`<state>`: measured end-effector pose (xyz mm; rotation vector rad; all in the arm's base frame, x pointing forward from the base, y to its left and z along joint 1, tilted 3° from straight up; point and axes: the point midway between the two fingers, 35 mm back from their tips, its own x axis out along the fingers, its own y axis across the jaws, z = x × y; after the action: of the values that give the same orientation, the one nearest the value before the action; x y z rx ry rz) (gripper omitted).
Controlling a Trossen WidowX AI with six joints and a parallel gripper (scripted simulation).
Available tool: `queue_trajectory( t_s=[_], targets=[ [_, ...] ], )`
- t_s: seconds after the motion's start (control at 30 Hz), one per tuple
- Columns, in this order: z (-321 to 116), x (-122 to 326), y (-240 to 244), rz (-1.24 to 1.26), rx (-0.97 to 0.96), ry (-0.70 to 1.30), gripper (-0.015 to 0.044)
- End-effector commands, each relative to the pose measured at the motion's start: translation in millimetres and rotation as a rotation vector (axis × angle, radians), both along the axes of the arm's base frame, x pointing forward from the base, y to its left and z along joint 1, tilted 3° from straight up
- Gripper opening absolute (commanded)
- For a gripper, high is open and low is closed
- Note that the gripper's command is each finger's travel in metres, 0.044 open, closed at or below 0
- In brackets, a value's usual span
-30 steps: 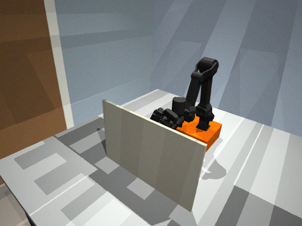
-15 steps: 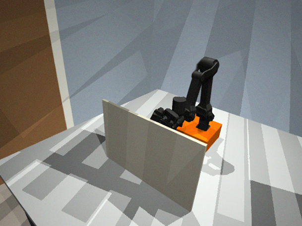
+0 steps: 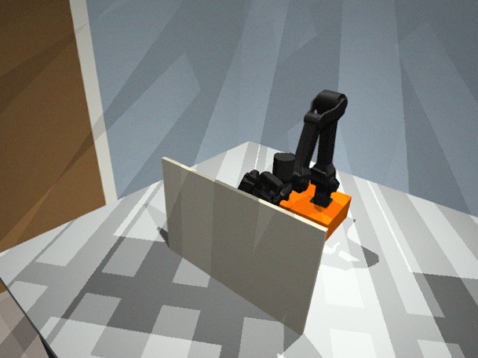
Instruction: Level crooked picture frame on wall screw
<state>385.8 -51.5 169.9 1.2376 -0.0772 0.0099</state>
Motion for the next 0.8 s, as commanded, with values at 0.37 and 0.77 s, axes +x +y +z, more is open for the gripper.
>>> queue_trajectory(
  t_s=[0.37, 0.77],
  targets=[
    [3.5, 0.2, -0.8, -0.003, -0.006, -0.015, 0.0],
    [2.5, 0.3, -1.1, -0.003, -0.006, -0.015, 0.0]
  ],
)
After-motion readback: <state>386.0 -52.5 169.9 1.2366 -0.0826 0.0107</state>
